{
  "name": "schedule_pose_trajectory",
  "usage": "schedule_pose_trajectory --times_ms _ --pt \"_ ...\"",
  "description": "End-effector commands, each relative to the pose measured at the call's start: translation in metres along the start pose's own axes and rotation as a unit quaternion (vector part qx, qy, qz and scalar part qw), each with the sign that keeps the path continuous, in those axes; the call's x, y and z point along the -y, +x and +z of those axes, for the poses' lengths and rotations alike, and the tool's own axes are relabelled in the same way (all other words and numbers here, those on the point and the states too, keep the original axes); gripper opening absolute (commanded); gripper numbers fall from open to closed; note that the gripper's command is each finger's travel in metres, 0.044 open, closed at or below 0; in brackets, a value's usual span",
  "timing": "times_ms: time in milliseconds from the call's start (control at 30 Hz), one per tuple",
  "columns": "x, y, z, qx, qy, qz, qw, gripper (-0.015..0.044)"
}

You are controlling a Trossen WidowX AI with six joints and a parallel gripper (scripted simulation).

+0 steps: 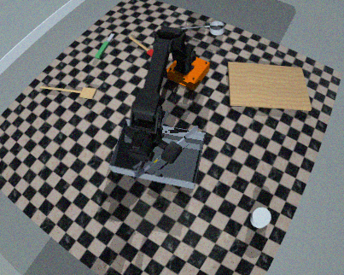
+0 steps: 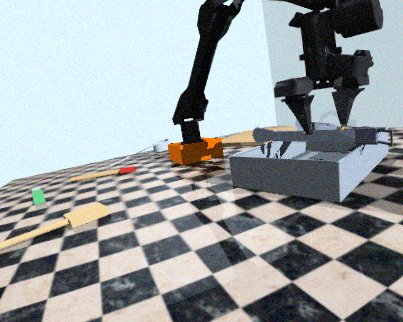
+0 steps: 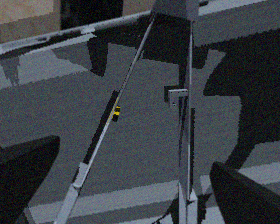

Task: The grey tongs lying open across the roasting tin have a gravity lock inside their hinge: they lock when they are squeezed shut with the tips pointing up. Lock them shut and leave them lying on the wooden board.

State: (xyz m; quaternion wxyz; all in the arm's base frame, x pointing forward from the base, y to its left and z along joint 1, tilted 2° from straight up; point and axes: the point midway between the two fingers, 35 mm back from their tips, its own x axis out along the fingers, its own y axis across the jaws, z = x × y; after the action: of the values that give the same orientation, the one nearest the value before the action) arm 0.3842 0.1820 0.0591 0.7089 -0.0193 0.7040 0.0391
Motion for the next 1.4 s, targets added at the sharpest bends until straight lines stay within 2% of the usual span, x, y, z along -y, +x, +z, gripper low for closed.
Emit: schedule_pose_trajectory --times_ms 0,900,1000,1367 --pt "0.001 0.009 -0.001 -0.003 0.003 -0.003 1.000 0.0440" --pt "0.003 0.049 -0.005 -0.003 0.003 -0.003 1.000 0.0440" --pt "0.002 0.045 -0.003 -0.001 0.000 0.000 1.000 0.0361" --pt "0.002 0.045 -0.003 -0.001 0.000 0.000 1.000 0.0288"
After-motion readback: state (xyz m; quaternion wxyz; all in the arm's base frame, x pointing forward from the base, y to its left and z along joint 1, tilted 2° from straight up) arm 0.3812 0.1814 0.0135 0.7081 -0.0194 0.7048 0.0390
